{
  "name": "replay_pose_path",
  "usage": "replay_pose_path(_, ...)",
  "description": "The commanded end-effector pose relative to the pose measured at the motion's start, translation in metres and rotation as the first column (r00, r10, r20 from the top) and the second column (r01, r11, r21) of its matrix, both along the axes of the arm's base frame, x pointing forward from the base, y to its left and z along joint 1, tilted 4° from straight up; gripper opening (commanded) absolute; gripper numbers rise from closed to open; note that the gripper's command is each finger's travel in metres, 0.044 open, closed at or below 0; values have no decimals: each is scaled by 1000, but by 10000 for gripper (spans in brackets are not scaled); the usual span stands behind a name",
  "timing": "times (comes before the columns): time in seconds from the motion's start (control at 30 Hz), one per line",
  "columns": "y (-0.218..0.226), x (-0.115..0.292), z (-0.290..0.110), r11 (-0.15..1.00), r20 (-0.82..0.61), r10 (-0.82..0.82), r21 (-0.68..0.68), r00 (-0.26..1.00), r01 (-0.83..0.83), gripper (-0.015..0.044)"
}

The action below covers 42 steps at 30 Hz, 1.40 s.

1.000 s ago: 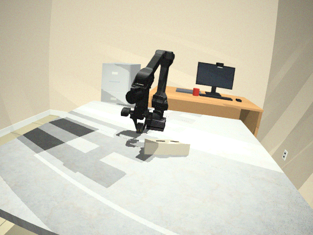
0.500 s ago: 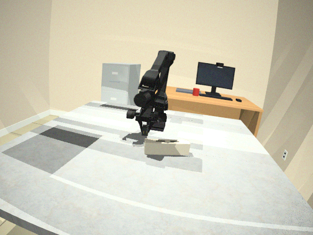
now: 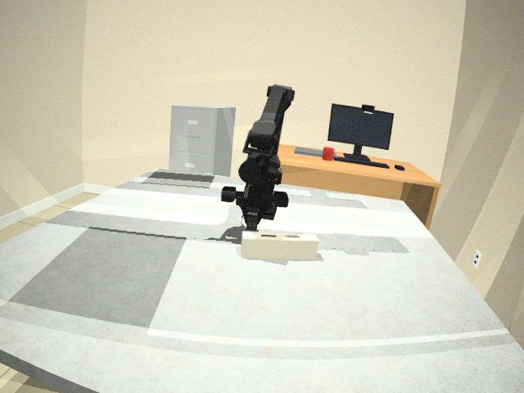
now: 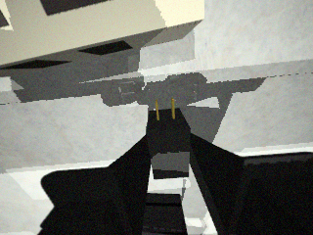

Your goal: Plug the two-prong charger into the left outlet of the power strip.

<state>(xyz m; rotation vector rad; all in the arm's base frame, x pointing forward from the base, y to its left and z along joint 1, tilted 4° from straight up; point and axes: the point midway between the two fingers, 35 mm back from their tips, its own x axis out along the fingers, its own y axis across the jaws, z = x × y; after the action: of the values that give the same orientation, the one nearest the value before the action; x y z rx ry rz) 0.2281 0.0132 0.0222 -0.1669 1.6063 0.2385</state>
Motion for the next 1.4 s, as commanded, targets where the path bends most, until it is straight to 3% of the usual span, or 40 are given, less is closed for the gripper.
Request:
replay_pose_path(0.0, 7, -4, -2, 1000, -4, 1, 6, 1000, -1, 0)
replay_pose_path(1.37, 71, -34, -16, 998, -1, 63, 12, 998, -63, 0)
